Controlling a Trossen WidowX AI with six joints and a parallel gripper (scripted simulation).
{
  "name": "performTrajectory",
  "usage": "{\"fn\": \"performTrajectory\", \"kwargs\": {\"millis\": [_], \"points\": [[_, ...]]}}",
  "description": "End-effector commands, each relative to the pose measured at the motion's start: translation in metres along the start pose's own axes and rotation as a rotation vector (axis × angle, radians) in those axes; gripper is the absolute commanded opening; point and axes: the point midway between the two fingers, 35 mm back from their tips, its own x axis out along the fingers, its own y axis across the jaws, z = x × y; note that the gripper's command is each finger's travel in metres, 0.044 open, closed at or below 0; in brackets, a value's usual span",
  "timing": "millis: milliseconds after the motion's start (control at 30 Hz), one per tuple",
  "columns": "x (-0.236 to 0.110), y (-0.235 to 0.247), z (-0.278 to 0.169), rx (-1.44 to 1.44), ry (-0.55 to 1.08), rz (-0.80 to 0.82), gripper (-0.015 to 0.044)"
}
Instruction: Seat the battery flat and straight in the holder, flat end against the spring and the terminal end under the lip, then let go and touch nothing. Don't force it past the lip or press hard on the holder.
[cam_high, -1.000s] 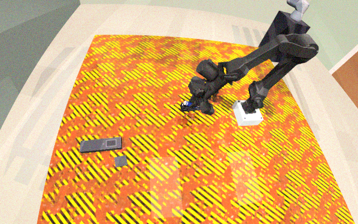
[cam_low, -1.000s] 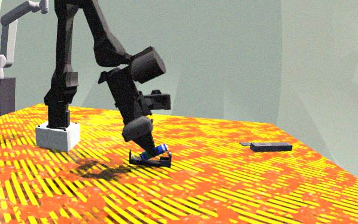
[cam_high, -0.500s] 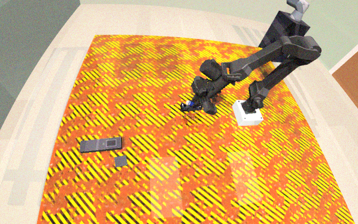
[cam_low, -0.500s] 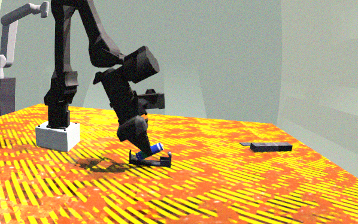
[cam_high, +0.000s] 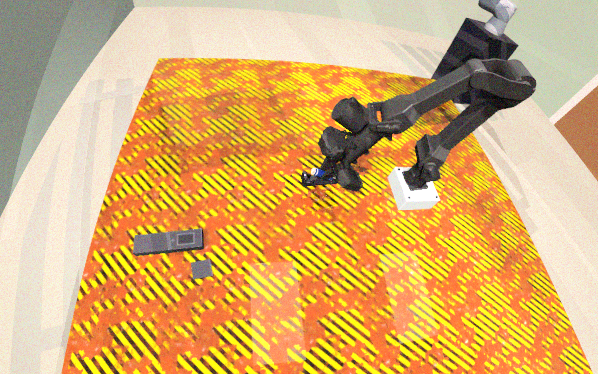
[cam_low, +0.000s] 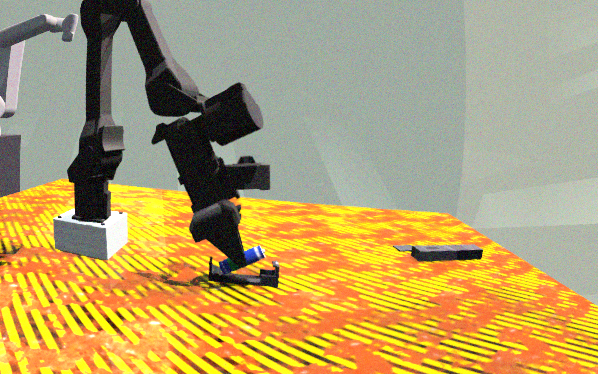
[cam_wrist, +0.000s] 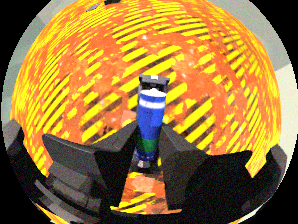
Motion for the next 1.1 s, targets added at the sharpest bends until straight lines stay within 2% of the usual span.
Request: {"fn": "performTrajectory", "kwargs": {"millis": [0,1067], "points": [[0.0028,-0.0004,-0.004,0.008,0.043,-0.001,0.0061],[0.0103,-0.001,0.0005,0.018,0.241,0.01,0.0061]]}}
